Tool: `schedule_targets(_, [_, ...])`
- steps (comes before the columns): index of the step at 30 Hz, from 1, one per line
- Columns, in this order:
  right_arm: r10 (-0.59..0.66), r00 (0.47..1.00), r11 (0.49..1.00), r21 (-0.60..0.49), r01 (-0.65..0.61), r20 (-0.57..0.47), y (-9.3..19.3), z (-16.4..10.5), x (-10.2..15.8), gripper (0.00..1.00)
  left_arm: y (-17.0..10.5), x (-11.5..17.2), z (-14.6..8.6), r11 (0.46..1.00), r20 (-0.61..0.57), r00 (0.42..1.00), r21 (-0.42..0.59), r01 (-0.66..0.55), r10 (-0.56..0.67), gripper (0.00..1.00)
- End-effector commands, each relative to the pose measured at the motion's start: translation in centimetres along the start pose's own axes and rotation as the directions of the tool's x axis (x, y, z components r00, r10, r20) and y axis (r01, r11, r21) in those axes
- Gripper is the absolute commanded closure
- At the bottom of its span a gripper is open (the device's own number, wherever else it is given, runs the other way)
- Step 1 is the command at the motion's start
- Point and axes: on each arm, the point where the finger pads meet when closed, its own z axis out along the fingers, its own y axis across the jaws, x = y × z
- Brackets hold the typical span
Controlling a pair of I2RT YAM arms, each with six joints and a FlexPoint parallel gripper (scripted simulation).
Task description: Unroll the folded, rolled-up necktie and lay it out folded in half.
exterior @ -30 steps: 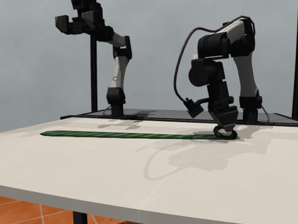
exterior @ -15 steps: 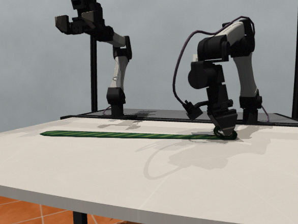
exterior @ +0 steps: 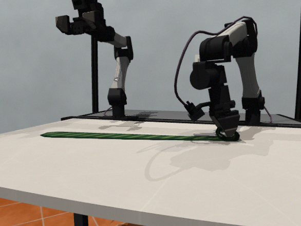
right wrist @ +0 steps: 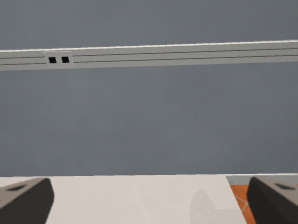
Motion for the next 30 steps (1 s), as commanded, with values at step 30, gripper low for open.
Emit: schedule_targets(30, [0.0, 1.0, 1.0, 0.0, 0.0, 0.0, 0.0, 0.0, 0.0, 0.0, 0.27, -0.23, 1.28, 1.0, -0.011, 1.0, -0.005, -0.012, 0.012, 0.34])
